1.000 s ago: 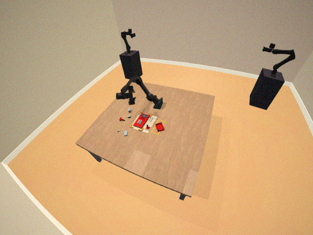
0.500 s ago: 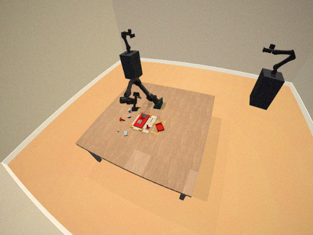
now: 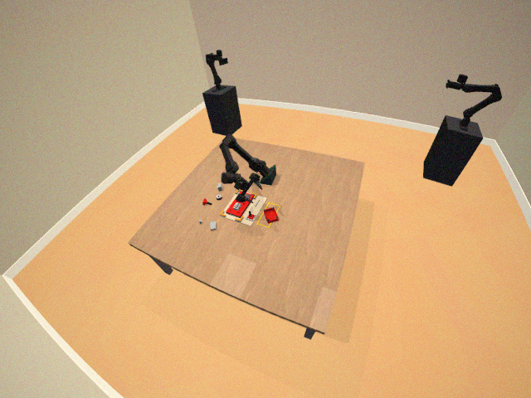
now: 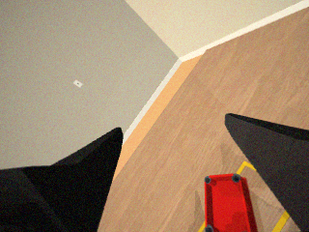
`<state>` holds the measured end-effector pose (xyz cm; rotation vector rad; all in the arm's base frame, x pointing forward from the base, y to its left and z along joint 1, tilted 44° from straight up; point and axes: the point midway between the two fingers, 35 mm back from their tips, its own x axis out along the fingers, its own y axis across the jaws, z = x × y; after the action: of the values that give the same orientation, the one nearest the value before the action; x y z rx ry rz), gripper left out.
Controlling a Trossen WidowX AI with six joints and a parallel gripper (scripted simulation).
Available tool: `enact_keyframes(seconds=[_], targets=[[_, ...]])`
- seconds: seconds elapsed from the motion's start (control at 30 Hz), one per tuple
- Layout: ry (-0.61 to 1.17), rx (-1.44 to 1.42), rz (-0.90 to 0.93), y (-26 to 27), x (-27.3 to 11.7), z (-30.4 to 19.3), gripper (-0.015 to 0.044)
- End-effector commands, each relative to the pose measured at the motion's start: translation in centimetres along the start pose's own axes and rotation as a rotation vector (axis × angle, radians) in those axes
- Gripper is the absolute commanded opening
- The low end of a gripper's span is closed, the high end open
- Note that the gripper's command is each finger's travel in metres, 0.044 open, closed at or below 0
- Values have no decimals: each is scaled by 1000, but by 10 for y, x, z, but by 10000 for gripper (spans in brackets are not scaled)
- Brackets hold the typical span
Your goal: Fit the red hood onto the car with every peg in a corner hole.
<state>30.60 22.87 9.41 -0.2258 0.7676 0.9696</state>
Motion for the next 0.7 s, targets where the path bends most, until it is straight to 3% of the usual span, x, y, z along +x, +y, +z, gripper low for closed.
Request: enact_keyframes(seconds=[0.0, 0.23, 0.47, 0.67], targets=[[44, -89, -92, -4, 23, -26, 440], [139, -299, -306, -8, 55, -82, 440], [235, -512, -527, -9, 55, -136, 440], [243, -531, -547, -9, 54, -140, 440]])
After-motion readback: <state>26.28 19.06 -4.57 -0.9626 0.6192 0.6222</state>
